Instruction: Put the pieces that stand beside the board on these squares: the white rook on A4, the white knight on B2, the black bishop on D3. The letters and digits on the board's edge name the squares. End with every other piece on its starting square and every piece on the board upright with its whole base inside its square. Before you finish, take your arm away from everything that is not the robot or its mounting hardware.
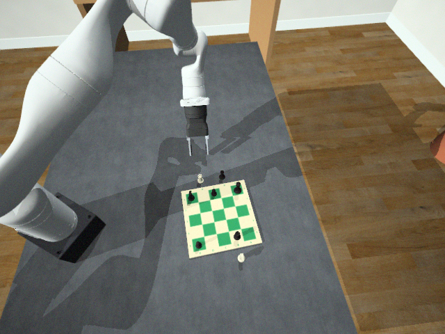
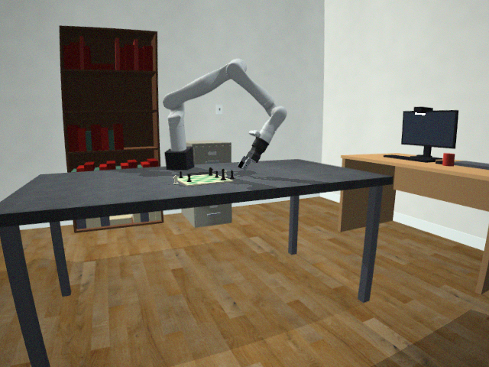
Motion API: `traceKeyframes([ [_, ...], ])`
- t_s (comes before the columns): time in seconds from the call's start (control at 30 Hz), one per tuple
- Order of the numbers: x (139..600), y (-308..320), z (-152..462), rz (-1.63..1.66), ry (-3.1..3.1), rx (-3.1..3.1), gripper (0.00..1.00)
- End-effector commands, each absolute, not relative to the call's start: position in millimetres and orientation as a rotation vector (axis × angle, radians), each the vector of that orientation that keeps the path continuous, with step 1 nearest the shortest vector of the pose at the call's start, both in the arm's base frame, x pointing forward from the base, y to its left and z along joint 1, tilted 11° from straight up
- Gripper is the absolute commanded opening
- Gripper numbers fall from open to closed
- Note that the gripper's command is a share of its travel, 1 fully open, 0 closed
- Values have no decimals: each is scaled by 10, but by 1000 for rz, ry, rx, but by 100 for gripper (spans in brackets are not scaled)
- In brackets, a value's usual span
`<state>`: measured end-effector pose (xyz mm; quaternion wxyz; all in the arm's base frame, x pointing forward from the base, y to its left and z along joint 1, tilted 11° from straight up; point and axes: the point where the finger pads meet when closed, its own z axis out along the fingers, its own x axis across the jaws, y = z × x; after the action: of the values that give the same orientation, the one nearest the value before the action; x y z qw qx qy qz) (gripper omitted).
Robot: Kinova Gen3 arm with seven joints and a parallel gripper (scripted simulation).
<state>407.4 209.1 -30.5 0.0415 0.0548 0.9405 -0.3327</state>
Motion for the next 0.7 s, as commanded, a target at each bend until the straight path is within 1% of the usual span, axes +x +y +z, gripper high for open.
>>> traceKeyframes([
  [0.0,4041,2088,-327,-1037,2873,151,100],
  [0.23,4041,2088,-327,-1037,2873,151,100],
  [0.67,3972,1980,-372,-1132,2828,106,100],
])
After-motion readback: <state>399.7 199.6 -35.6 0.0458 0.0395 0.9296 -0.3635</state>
